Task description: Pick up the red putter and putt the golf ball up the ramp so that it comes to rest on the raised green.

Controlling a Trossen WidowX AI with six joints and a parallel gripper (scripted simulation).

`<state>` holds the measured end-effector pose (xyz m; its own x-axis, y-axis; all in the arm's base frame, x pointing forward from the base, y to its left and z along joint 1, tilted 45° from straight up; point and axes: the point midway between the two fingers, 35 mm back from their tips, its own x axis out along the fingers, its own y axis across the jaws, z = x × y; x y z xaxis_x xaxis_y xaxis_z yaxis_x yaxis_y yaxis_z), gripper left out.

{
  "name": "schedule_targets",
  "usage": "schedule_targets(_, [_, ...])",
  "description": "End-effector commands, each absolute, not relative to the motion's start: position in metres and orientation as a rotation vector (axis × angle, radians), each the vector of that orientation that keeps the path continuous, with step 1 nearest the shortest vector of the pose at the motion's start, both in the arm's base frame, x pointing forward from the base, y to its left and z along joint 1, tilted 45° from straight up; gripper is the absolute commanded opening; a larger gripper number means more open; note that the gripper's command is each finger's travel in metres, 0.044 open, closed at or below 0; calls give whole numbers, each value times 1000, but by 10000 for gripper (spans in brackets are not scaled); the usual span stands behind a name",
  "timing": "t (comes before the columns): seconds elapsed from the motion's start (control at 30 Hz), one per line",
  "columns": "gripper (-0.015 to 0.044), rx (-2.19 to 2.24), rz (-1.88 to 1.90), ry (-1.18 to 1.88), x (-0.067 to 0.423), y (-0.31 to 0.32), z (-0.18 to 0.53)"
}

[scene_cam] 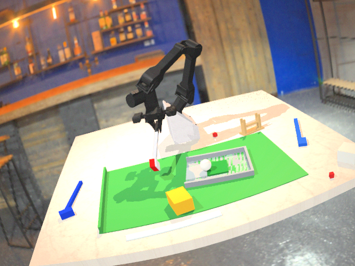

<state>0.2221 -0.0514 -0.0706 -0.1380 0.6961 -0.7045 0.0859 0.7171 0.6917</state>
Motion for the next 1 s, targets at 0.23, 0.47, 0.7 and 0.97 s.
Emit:
schedule_targets(0.23, [0, 633, 583, 1629, 227, -67, -57])
schedule_targets(0.47, [0, 633, 583, 1629, 227, -67, -57])
schedule_targets(0.7, [0, 633, 583, 1629, 227, -67, -57])
schedule_targets(0.97, [0, 633, 583, 1629, 227, -67, -57])
